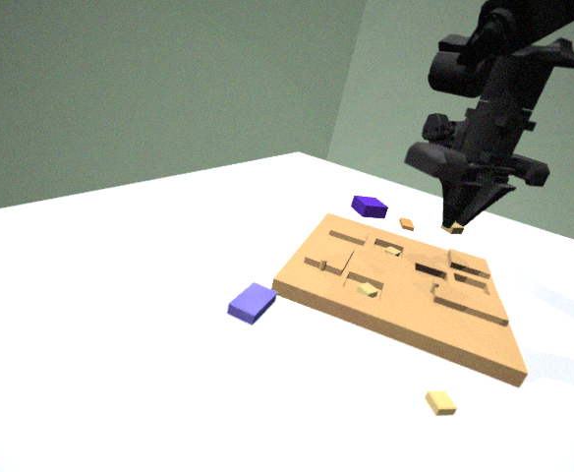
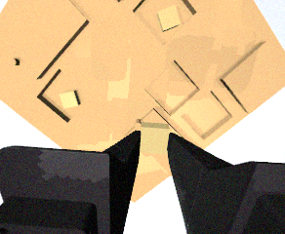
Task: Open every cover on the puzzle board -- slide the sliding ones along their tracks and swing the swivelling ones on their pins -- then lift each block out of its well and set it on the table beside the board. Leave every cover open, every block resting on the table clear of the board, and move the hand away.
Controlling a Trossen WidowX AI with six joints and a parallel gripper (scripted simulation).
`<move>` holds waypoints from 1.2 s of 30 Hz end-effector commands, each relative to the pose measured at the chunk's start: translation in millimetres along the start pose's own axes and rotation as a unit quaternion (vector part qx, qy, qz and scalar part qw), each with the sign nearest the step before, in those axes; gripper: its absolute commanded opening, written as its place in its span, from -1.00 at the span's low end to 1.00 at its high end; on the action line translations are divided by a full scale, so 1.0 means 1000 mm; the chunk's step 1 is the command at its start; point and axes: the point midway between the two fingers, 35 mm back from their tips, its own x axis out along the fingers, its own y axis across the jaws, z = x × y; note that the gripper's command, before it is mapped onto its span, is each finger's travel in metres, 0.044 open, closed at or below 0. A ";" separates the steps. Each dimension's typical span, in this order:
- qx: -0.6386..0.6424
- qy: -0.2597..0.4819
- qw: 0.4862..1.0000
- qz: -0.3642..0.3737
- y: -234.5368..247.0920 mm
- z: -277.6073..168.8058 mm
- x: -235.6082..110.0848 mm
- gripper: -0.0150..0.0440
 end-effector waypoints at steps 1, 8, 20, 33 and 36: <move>0.005 0.001 1.000 0.000 0.010 -0.013 -0.001 -0.22; 0.006 -0.001 1.000 -0.001 0.028 -0.034 -0.002 -0.22; 0.006 -0.002 1.000 -0.002 0.053 -0.075 -0.003 -0.22; 0.006 -0.001 1.000 0.000 0.072 -0.122 -0.003 -0.22; 0.006 0.000 1.000 0.001 0.075 -0.133 -0.003 -0.22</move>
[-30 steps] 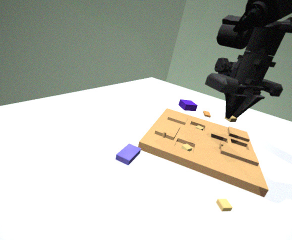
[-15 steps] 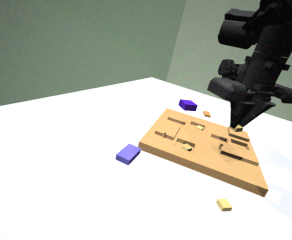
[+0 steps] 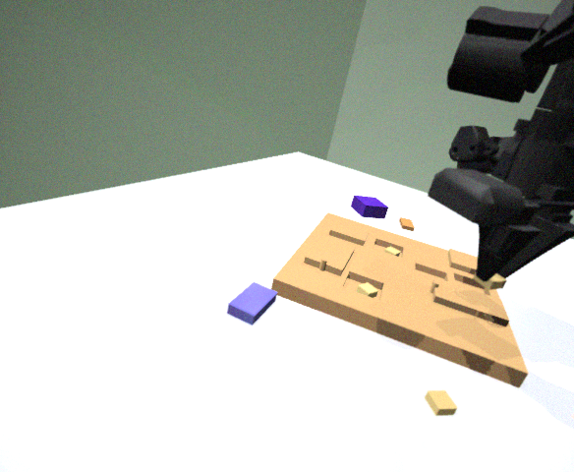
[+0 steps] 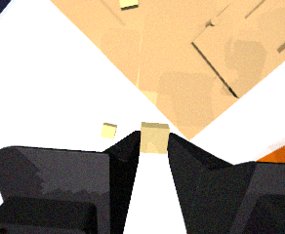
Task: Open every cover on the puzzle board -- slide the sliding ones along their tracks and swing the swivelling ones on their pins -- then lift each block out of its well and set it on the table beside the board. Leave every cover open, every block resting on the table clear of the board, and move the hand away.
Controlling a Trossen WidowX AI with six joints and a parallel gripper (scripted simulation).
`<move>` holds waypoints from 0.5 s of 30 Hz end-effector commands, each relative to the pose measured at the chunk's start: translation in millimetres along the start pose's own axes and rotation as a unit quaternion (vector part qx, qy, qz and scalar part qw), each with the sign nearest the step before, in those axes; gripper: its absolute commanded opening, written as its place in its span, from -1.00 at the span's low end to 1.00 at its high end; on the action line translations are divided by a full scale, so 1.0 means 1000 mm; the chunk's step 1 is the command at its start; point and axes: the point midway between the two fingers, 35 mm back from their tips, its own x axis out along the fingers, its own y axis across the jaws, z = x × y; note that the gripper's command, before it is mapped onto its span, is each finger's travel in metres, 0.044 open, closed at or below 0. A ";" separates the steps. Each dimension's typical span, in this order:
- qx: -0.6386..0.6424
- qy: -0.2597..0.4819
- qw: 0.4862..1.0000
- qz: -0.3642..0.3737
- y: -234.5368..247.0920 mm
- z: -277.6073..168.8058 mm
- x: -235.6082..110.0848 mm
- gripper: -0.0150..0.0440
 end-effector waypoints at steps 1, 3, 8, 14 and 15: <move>0.004 0.004 1.000 0.002 0.003 -0.016 0.000 -0.22; 0.004 0.004 1.000 0.003 0.004 -0.024 0.001 -0.22; 0.004 0.007 1.000 0.005 0.007 -0.043 0.001 -0.22; 0.004 0.010 1.000 0.009 0.008 -0.066 0.001 -0.22; 0.004 0.011 1.000 0.009 0.008 -0.070 0.001 -0.22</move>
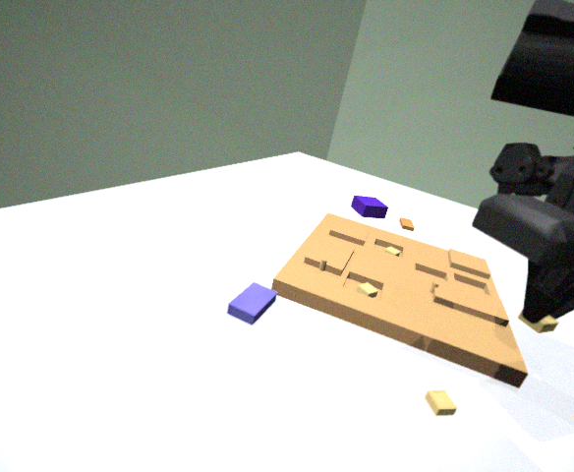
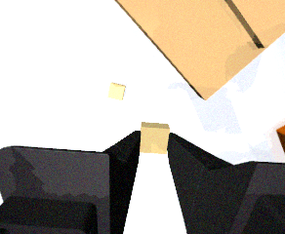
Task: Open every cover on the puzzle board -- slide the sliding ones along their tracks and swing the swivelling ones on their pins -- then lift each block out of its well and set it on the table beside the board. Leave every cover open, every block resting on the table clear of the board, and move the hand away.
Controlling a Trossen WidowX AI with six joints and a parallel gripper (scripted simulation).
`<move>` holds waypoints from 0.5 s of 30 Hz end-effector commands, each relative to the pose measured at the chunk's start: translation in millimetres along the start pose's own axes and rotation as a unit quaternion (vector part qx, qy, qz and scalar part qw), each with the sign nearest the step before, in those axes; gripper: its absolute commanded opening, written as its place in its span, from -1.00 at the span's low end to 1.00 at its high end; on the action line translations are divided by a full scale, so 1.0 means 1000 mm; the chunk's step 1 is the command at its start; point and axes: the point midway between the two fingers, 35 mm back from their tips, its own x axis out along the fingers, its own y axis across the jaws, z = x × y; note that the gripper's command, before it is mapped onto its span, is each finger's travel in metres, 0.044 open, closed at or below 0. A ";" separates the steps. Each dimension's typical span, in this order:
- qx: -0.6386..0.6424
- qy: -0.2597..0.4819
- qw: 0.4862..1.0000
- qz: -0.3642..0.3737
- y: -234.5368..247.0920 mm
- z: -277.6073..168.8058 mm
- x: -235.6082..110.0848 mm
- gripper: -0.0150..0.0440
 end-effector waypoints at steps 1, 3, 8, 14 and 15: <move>0.004 0.005 1.000 0.003 -0.001 -0.016 0.001 -0.22; 0.004 0.007 1.000 0.004 -0.001 -0.023 0.001 -0.22; 0.004 0.007 1.000 0.004 -0.001 -0.024 0.003 -0.22; 0.004 0.006 1.000 0.002 -0.001 -0.022 0.013 -0.22; 0.004 0.006 1.000 0.002 0.000 -0.022 0.015 -0.22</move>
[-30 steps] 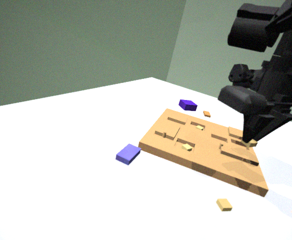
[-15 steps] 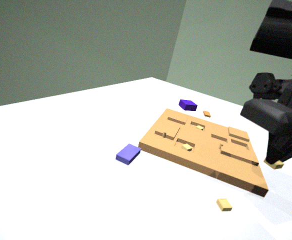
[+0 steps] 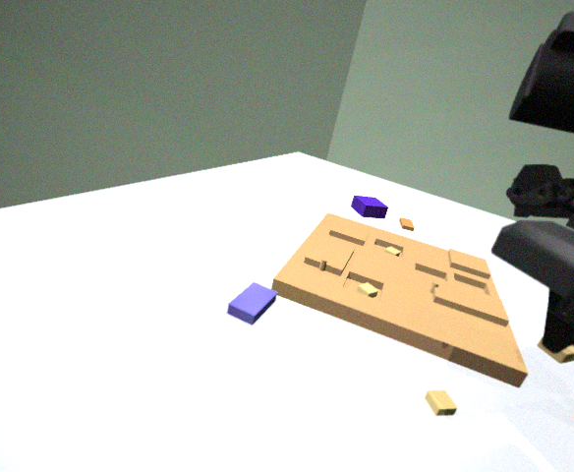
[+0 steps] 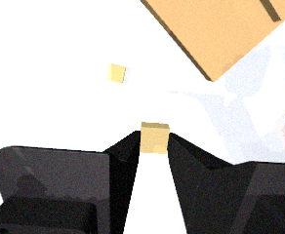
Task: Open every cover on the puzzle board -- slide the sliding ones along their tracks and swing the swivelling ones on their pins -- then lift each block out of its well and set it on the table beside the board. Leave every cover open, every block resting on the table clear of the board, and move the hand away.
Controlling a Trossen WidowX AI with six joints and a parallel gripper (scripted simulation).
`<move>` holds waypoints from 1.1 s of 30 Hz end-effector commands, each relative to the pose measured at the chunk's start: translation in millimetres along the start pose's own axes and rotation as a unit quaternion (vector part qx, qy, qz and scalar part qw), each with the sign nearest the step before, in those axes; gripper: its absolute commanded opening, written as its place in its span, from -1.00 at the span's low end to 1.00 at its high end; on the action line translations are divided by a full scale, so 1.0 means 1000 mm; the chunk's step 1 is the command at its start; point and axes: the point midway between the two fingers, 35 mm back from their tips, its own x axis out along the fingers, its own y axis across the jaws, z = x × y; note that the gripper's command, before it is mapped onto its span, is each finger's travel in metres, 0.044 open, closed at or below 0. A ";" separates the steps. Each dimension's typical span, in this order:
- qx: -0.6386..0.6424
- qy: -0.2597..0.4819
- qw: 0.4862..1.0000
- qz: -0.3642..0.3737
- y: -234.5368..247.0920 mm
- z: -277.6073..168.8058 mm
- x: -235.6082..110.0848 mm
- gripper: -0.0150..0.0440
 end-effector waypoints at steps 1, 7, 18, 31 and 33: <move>0.003 0.000 1.000 -0.002 -0.001 0.001 0.007 -0.22; 0.003 -0.001 1.000 -0.003 0.000 0.003 0.016 -0.22; 0.002 -0.002 1.000 -0.004 0.001 0.004 0.034 -0.22; 0.002 -0.002 1.000 -0.003 0.001 0.004 0.056 -0.22; 0.002 -0.002 1.000 -0.003 0.001 0.004 0.059 -0.22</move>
